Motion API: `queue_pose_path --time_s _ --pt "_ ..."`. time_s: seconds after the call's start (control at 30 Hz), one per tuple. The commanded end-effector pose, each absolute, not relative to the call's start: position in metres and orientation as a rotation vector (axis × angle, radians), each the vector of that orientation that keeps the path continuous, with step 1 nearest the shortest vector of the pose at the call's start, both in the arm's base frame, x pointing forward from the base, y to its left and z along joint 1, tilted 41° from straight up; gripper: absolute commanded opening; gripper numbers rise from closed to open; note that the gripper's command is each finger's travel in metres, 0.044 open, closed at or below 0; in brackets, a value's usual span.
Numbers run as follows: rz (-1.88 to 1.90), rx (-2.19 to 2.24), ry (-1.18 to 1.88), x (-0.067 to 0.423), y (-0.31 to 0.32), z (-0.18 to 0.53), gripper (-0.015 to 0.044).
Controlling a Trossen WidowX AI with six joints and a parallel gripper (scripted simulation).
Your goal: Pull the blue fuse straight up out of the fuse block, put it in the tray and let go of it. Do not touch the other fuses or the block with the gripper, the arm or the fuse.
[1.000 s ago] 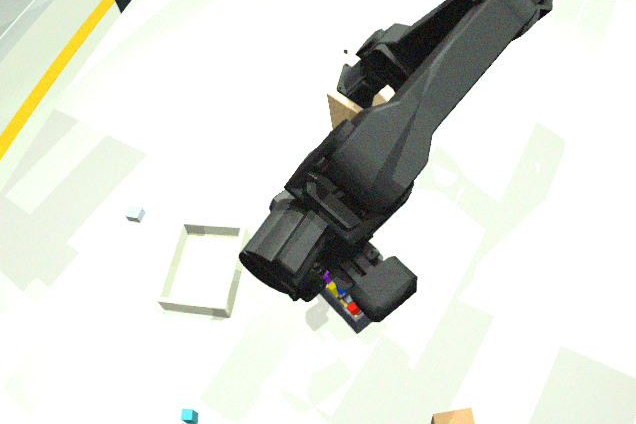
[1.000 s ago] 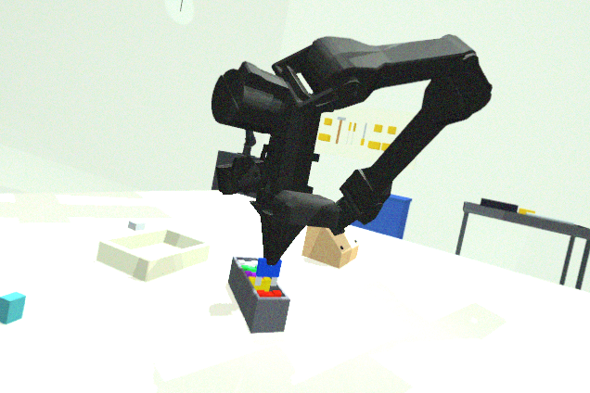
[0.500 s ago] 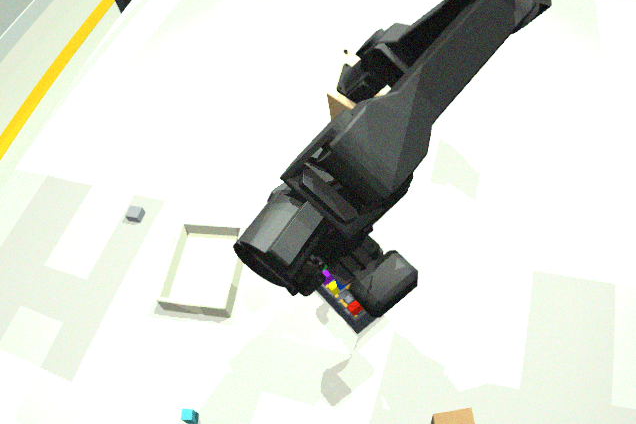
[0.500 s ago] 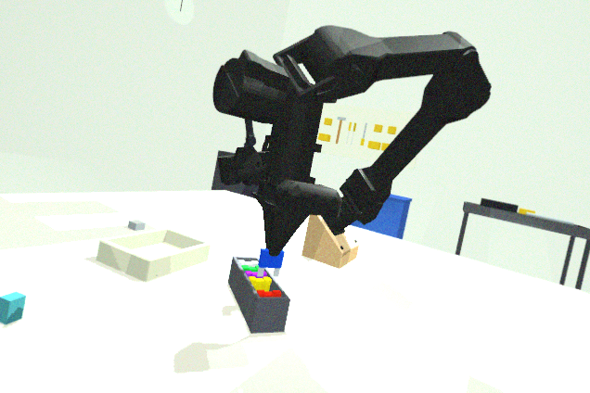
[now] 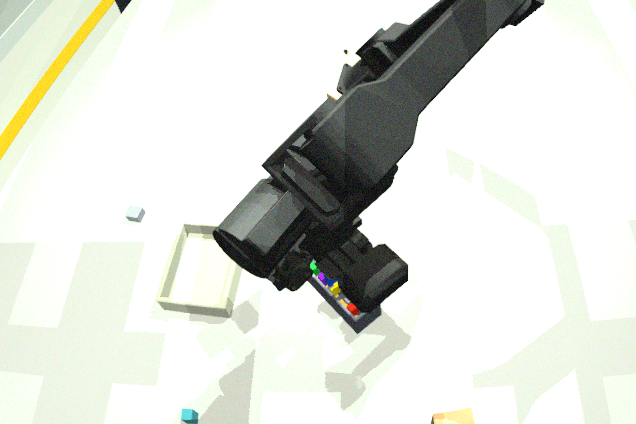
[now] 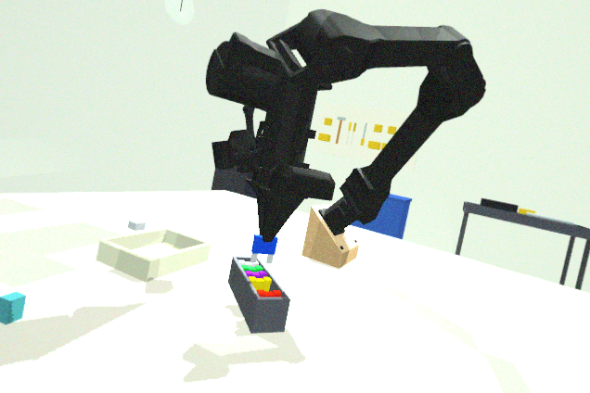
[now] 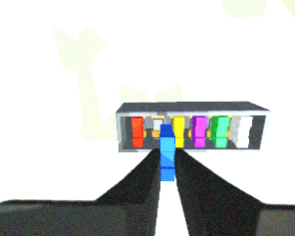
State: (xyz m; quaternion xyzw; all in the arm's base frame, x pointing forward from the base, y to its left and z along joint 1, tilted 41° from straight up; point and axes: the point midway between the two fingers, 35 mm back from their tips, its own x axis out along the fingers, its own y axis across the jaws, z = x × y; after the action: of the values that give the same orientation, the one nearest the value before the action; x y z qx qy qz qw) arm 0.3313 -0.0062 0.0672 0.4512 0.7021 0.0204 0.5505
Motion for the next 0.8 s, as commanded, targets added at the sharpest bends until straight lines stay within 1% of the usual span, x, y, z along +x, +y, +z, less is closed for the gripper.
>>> queue_pose_path --time_s 0.0,0.37,0.77 --pt "0.035 1.066 1.657 0.335 -0.028 0.053 0.0" --pt "0.025 1.059 1.655 0.339 -0.085 0.008 0.0" --pt "0.031 1.061 1.658 0.324 -0.144 -0.047 0.0"
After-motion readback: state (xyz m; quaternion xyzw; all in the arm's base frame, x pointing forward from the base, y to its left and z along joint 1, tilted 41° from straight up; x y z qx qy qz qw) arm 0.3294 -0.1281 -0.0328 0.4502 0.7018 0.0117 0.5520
